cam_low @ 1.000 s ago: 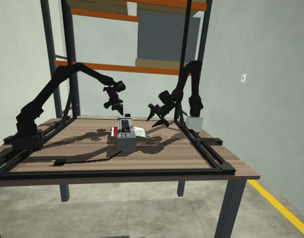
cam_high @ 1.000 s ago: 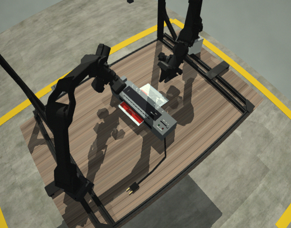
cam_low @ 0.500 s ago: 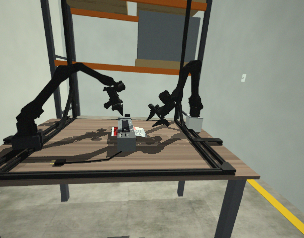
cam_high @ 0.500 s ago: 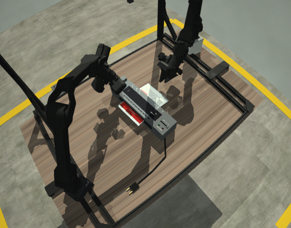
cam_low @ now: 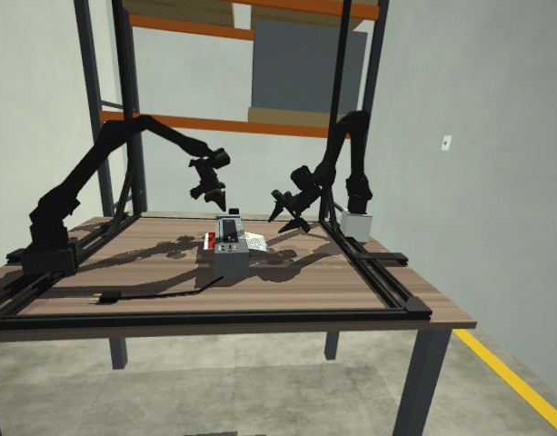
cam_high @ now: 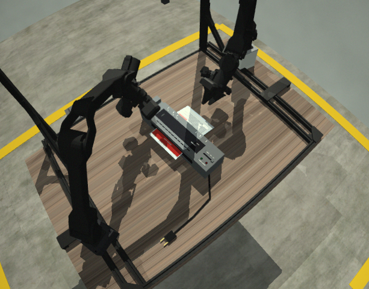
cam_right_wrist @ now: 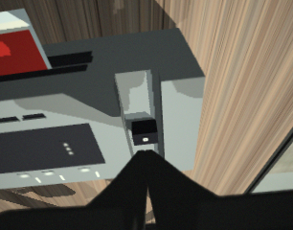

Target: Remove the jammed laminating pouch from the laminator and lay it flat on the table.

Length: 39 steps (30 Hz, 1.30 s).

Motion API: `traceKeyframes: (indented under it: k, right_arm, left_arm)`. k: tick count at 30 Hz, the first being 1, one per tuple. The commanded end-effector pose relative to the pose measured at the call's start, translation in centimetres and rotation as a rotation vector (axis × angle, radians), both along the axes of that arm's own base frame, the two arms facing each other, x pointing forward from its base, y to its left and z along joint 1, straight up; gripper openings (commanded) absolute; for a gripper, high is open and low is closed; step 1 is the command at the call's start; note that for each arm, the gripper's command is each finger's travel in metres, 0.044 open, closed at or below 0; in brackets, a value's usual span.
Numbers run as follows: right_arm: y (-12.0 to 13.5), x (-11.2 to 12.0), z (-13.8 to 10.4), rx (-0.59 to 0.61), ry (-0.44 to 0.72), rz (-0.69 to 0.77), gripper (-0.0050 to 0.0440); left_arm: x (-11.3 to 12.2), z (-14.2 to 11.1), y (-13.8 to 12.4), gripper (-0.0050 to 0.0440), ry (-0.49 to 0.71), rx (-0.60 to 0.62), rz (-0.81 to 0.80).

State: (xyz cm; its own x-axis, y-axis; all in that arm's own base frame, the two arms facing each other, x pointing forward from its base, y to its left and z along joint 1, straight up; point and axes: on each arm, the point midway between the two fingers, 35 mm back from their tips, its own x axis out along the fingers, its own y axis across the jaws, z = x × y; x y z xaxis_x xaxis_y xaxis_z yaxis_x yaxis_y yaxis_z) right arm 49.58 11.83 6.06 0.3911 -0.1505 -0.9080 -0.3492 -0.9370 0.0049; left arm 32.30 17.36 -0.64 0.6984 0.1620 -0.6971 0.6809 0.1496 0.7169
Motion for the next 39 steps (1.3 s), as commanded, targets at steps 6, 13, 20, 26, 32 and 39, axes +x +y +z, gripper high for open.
traceKeyframes:
  k: [6, 13, 20, 26, 32, 39]
  right_arm:
    - [0.1, 0.3, 1.3, 0.009, -0.028, 0.0, -0.005]
    - [0.1, 0.3, 1.3, 0.009, -0.028, 0.0, -0.005]
    - [0.1, 0.3, 1.3, 0.009, -0.028, 0.0, -0.005]
    - [0.1, 0.3, 1.3, 0.009, -0.028, 0.0, -0.005]
    - [0.1, 0.3, 1.3, 0.009, -0.028, 0.0, -0.005]
    - [0.1, 0.3, 1.3, 0.009, -0.028, 0.0, -0.005]
  left_arm:
    - [0.0, 0.1, 0.0, 0.0265, -0.005, 0.003, -0.004]
    - [0.0, 0.1, 0.0, 0.0265, -0.005, 0.003, -0.004]
    - [2.1, -1.5, 0.6, 0.0265, -0.011, 0.007, -0.002]
    - [4.9, -4.7, 1.1, 0.0265, -0.005, 0.003, -0.004]
    - [4.9, -4.7, 1.1, 0.0265, -0.005, 0.003, -0.004]
    - [4.9, -4.7, 1.1, 0.0265, -0.007, 0.003, -0.004]
